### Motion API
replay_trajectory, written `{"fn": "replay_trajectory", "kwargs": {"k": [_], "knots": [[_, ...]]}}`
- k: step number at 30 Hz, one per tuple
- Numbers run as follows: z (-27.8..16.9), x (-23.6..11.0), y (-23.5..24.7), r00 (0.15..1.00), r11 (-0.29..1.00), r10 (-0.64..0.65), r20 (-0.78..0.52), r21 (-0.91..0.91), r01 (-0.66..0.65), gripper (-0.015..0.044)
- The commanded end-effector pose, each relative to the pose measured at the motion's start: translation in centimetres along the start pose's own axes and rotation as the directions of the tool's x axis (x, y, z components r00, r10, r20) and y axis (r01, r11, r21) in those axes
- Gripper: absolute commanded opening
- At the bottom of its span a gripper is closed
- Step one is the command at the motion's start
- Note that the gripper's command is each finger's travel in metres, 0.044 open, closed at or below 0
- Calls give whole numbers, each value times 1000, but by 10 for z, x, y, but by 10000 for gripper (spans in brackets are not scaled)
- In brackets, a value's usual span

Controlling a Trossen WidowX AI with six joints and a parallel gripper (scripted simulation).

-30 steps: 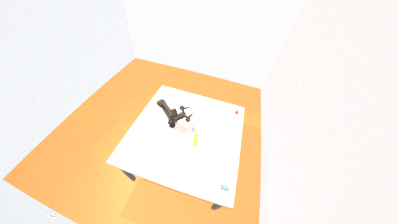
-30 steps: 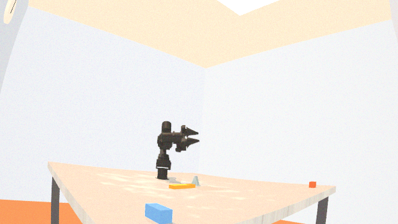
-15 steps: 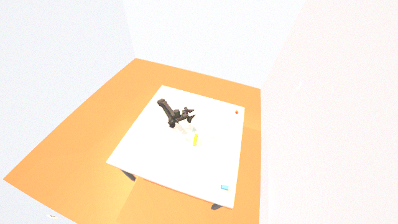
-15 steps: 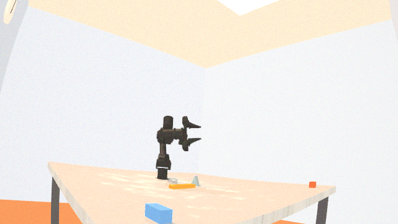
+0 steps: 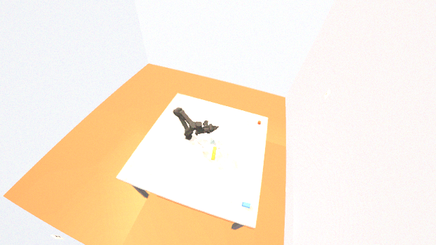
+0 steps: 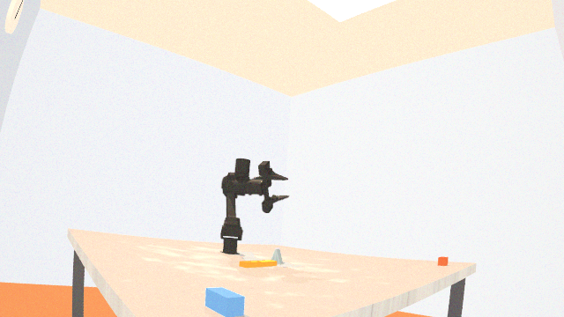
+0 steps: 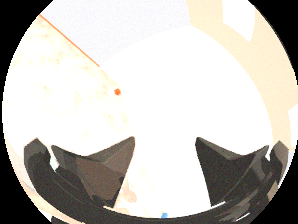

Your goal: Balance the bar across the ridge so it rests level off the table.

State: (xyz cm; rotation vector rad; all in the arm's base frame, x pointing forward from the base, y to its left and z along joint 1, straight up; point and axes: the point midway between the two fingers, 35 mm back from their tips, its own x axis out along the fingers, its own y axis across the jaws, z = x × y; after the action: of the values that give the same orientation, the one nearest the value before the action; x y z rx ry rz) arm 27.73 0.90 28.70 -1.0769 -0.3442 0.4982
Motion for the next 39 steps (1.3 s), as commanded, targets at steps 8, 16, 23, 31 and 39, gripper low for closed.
{"fn": "replay_trajectory", "kwargs": {"k": [8, 16, 23, 31, 39], "knots": [[-41, 18, -1, 982, 858, 84, -166, 513, 13, 315], [-68, 28, 6, 946, 632, 178, -272, 768, 102, 315], [-89, 32, 17, 893, 404, 276, -355, 886, 227, 315], [-110, 34, 32, 810, 144, 399, -430, 901, 408, 315], [-126, 33, 49, 701, -77, 526, -481, 794, 603, 315]]}}
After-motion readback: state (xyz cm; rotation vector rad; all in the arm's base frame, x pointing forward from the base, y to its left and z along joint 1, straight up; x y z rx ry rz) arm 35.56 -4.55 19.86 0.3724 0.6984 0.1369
